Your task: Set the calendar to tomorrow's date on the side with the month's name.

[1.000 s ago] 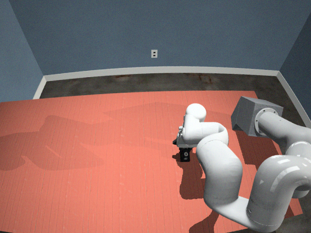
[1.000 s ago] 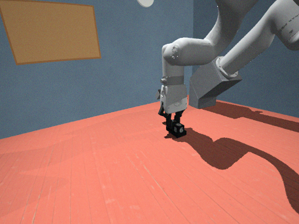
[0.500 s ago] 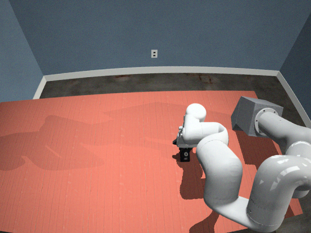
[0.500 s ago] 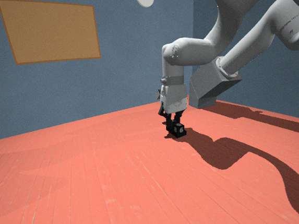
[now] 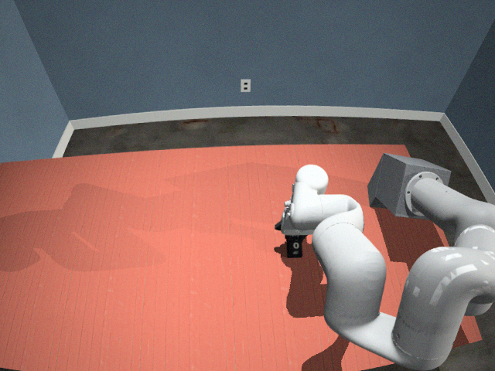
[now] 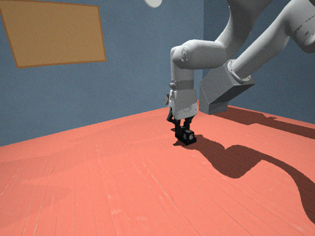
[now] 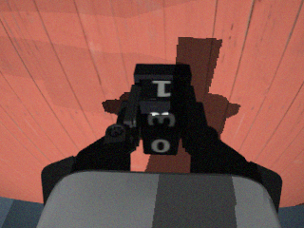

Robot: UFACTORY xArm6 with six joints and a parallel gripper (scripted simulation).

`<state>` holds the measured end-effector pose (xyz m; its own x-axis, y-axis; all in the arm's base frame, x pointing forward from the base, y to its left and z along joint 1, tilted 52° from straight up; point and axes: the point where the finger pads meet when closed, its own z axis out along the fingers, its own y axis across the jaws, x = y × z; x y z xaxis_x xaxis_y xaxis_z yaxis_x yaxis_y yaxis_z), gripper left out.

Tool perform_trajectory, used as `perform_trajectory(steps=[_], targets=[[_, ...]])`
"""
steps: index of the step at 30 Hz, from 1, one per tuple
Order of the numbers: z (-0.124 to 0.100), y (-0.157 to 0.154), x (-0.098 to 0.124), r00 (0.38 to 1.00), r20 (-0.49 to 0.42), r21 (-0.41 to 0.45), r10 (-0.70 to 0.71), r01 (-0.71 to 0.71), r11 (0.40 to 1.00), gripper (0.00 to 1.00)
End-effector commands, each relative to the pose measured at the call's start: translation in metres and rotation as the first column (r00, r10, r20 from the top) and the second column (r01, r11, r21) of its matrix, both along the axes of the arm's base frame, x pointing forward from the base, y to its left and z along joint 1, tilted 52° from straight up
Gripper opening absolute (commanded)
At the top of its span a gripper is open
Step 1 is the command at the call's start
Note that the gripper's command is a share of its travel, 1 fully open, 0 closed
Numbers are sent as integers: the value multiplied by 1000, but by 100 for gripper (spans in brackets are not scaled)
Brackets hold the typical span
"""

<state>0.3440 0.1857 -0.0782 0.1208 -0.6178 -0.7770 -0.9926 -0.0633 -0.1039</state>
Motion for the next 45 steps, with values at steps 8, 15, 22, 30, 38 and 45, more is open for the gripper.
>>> perform_trajectory(steps=[8,15,22,30,38,45], targets=[[0,-1,1,1000,1,-1,-1,1,1000,29],[0,-1,1,1000,1,-1,-1,1,1000,29],[0,-1,1,1000,1,-1,-1,1,1000,33],[0,-1,1,1000,1,-1,-1,1,1000,41],[0,-1,1,1000,1,-1,-1,1,1000,49],[1,-1,1,1000,1,0,-1,1,1000,49]])
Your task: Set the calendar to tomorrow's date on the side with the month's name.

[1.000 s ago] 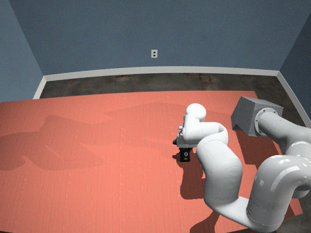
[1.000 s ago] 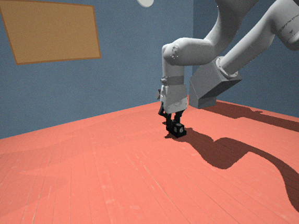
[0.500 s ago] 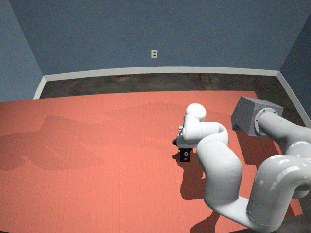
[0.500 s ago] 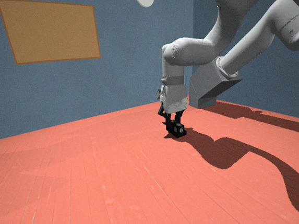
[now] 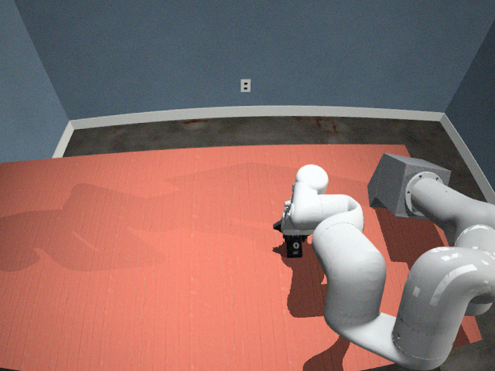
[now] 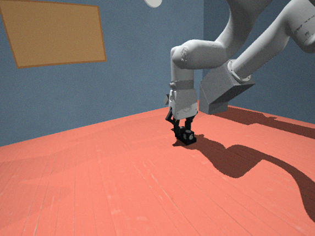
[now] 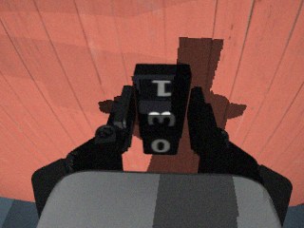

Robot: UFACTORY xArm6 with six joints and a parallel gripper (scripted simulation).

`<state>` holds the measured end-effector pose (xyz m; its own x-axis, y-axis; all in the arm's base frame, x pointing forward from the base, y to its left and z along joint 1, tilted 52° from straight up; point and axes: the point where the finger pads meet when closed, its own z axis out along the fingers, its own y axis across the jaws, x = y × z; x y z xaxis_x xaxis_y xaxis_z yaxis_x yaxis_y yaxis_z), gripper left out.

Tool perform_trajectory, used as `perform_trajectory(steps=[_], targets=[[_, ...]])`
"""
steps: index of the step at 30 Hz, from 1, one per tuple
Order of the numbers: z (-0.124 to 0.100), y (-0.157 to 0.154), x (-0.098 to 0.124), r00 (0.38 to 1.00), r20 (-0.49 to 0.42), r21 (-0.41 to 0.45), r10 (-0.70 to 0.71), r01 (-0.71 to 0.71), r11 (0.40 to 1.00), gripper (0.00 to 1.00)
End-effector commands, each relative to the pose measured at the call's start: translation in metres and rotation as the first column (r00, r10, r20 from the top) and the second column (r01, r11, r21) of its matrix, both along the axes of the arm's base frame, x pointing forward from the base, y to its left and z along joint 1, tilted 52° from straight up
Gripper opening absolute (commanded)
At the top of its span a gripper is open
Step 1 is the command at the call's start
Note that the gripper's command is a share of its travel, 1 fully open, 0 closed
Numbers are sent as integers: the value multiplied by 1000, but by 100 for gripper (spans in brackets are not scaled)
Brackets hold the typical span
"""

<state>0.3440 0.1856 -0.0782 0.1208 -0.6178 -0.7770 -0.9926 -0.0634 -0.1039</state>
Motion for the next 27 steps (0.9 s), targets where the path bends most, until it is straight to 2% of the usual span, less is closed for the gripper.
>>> perform_trajectory(steps=[1,7,17,27], targets=[[1,-1,1,1000,1,-1,-1,1,1000,49],[8,-10,1,1000,1,0,-1,1,1000,49],[39,-49,0,1000,1,0,-1,1,1000,49],[55,-70,-1,1000,1,0,-1,1,1000,49]])
